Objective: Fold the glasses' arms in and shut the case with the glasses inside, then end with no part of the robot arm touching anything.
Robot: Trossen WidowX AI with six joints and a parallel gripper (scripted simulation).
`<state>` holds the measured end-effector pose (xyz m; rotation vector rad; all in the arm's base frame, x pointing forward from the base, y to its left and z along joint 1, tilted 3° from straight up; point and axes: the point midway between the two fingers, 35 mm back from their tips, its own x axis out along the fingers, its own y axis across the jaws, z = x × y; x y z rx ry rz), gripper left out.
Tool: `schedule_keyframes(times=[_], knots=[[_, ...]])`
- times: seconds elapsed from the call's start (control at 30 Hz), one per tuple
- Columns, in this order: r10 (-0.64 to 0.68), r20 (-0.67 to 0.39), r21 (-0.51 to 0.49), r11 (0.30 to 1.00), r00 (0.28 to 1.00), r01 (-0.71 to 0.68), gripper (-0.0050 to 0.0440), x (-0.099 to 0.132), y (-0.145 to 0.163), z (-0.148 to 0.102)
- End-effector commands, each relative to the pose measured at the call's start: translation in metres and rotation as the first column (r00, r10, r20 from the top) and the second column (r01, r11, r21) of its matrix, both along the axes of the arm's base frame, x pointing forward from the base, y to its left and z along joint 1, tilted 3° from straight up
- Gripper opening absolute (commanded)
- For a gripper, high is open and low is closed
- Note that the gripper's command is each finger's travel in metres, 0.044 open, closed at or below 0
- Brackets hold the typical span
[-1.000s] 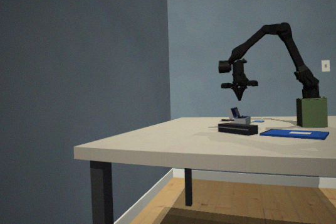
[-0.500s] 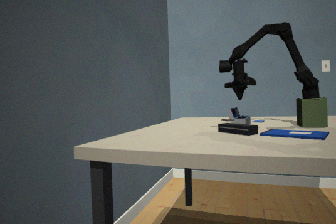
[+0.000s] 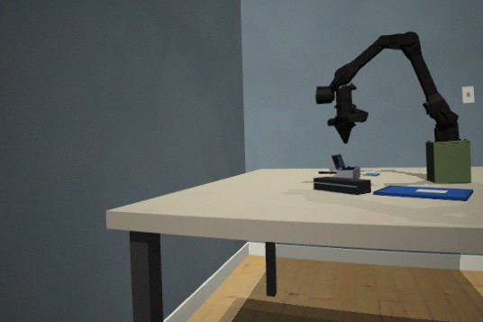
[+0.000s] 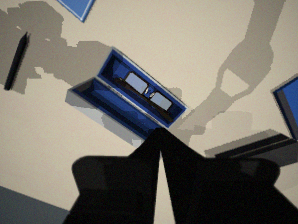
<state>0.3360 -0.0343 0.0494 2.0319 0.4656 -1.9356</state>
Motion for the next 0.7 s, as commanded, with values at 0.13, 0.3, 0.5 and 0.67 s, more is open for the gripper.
schedule_keyframes(times=[0.13,0.3,0.5,0.67], knots=[[-0.187,-0.006,0.01,0.982,0.982,0.187,0.0,0.0,-0.001,-0.045],[-0.192,-0.006,0.01,0.981,0.981,0.192,0.0,0.0,-0.001,-0.046],[-0.192,-0.006,0.01,0.981,0.981,0.192,0.0,0.0,-0.003,-0.049],[-0.192,-0.006,0.01,0.981,0.981,0.192,0.0,-0.001,-0.006,-0.057]])
